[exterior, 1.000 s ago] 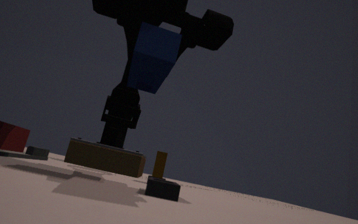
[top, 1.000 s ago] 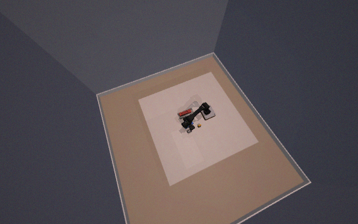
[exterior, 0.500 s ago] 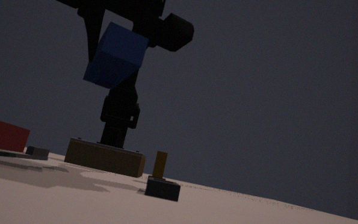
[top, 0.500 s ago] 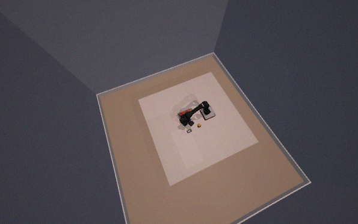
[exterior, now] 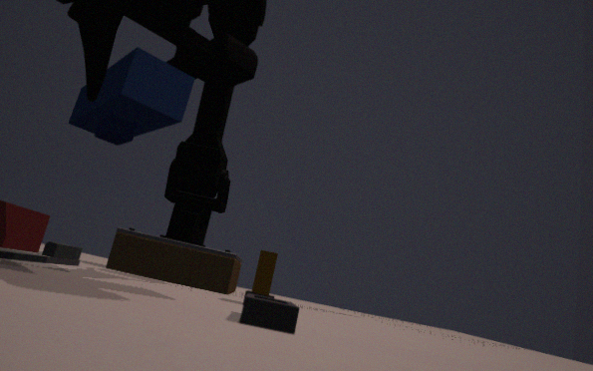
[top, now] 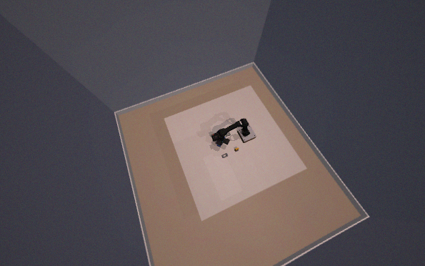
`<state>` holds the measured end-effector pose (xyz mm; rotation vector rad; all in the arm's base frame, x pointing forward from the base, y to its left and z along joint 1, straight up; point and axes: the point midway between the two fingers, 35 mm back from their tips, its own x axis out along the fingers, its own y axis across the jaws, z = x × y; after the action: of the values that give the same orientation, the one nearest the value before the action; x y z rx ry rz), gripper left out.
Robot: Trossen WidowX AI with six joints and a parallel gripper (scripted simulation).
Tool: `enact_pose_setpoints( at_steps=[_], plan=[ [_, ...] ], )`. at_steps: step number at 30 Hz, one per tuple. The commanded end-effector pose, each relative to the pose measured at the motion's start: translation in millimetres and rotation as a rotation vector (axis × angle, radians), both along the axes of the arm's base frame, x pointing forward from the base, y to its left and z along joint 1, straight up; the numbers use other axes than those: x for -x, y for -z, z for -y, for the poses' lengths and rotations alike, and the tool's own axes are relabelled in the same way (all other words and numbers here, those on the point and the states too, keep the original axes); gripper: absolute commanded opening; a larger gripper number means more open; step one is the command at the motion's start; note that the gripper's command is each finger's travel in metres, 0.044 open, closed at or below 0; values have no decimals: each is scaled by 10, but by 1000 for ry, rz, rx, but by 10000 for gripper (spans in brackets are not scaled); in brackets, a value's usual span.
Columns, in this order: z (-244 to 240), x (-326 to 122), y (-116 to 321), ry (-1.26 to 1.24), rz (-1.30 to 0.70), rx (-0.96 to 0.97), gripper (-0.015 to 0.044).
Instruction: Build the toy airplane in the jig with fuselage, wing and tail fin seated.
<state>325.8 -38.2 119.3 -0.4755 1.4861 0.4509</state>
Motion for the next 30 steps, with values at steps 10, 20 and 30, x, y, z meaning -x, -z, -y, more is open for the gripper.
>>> enact_pose_setpoints(
  at_steps=[10,20,30],
  plan=[
    [355,165,67,-213,1,8,0],
    [629,330,131,-395,-3,16,0],
    [879,522,197,-580,-7,24,0]
  ],
)
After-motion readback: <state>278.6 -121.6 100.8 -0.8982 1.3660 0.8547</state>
